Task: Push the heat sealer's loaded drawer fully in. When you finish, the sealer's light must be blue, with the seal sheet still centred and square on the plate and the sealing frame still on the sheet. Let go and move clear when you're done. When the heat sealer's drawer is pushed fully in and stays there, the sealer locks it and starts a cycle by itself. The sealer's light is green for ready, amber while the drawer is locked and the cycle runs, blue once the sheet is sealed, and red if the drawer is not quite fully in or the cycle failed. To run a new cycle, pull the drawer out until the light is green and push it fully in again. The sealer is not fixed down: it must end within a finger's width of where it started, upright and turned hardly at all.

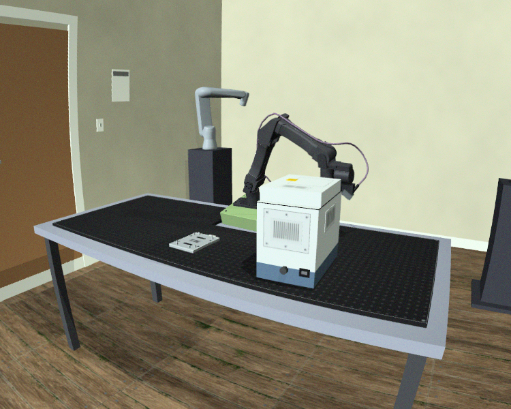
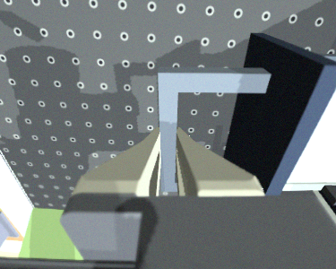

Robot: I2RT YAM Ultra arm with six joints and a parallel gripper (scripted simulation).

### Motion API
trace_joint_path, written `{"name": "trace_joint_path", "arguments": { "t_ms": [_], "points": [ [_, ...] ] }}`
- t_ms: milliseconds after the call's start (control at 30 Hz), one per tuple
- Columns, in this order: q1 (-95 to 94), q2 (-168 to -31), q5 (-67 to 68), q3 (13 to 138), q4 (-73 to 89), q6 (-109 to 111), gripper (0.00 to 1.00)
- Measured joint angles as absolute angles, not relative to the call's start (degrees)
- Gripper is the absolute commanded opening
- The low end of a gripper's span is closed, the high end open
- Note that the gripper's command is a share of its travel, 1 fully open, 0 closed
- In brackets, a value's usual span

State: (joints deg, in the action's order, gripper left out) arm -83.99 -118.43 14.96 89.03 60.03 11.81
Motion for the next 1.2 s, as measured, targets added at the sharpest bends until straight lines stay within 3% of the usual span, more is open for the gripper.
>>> {"name": "trace_joint_path", "arguments": {
  "t_ms": [900, 933, 1200],
  "points": [
    [-84.0, -118.4, 15.0, 89.0, 60.0, 11.8, 0.0],
    [-84.0, -118.4, 15.0, 89.0, 60.0, 11.8, 0.45],
    [-83.9, -118.7, 15.1, 89.0, 60.0, 11.8, 0.45]
  ]
}}
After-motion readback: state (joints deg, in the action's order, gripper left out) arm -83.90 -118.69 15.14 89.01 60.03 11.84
